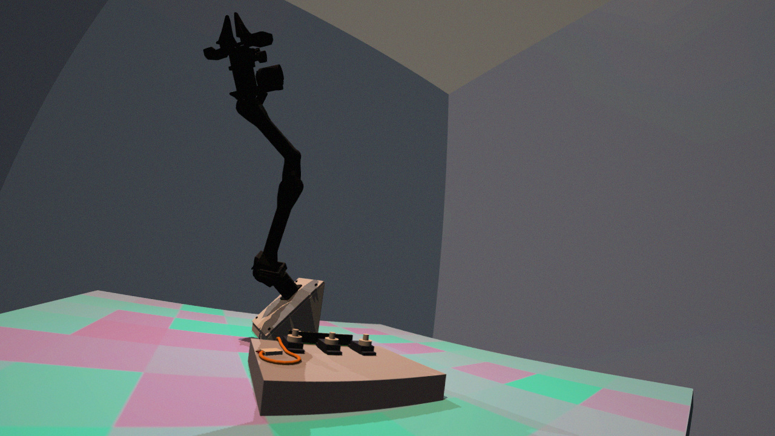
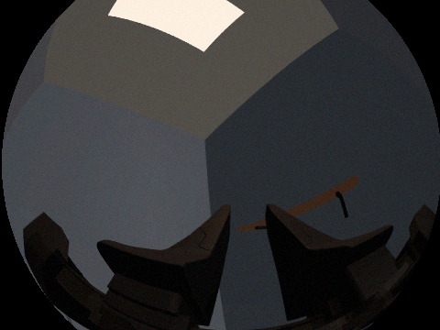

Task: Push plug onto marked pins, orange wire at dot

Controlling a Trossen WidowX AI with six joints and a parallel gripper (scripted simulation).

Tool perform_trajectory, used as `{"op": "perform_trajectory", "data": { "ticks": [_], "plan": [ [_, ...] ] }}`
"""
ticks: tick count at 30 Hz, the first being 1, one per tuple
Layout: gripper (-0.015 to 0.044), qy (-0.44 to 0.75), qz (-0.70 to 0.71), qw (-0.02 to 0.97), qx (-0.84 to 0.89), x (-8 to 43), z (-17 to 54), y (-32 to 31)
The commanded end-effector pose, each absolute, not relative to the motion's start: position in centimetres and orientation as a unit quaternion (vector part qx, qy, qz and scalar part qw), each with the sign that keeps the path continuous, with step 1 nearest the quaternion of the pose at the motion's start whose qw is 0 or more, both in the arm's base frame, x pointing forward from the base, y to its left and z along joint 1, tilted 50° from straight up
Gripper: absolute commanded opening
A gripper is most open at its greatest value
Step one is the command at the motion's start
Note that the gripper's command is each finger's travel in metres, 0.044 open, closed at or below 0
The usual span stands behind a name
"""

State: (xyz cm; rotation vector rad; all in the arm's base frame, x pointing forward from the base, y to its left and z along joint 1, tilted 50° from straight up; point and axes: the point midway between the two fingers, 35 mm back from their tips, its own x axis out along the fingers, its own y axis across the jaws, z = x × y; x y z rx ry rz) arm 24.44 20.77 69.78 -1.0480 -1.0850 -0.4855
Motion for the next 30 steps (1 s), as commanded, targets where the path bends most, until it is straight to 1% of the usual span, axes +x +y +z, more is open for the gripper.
{"op": "perform_trajectory", "data": {
  "ticks": [1, 15, 30],
  "plan": [
    [0.0115, -0.496, -0.223, 0.702, -0.46, 23.2, 70.2, 20.4],
    [0.0115, -0.504, -0.231, 0.702, -0.446, 21.6, 70.6, 20.0],
    [0.0115, -0.525, -0.241, 0.702, -0.416, 18.1, 71.4, 19.0]
  ]
}}
